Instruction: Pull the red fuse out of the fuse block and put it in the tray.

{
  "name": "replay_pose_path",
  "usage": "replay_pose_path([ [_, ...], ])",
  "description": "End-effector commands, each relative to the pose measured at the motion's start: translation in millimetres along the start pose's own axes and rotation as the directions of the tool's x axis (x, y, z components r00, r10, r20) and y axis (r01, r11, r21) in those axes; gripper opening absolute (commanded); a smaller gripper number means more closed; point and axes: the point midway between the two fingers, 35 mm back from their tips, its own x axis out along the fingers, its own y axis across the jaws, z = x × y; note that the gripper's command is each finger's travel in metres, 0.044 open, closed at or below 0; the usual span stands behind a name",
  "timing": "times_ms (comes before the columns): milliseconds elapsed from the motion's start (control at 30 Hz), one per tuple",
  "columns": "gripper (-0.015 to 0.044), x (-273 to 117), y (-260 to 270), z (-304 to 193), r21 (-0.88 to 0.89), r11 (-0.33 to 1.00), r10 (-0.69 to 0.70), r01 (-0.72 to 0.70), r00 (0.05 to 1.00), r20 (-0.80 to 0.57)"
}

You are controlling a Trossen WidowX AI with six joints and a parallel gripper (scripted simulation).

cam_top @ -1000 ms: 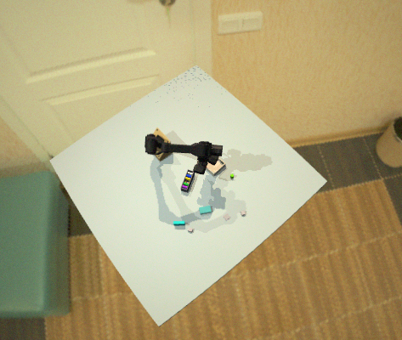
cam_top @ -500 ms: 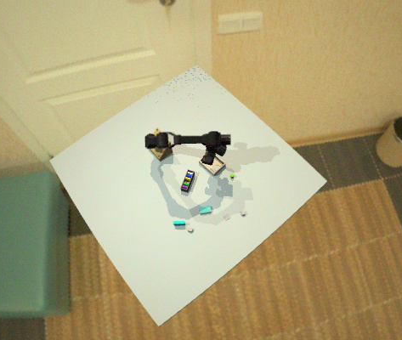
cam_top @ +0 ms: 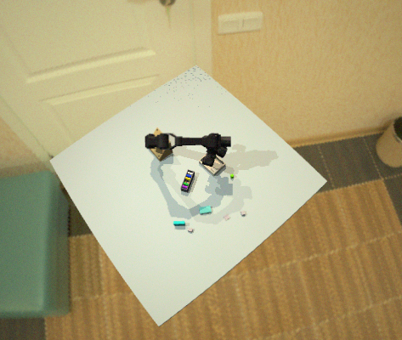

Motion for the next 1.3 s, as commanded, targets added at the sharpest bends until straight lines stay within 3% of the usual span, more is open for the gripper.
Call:
replay_pose_path([
  [0,0.0,7.1,-0.8,-0.4,-0.005,1.0,-0.004,0.004,1.0,-0.001],
  [333,0.0,20.6,-1.0,-1.1,-0.005,1.0,-0.004,0.004,1.0,-0.001],
  [767,0.033,14.2,-0.3,-0.5,0.0,1.0,-0.001,0.001,1.0,-0.001],
  [900,0.033,-19.6,-0.5,-1.0,-0.006,1.0,-0.003,0.003,1.0,-0.001],
  [1267,0.033,-18.2,-1.0,-1.1,-0.011,1.0,-0.006,0.006,1.0,-0.002],
])
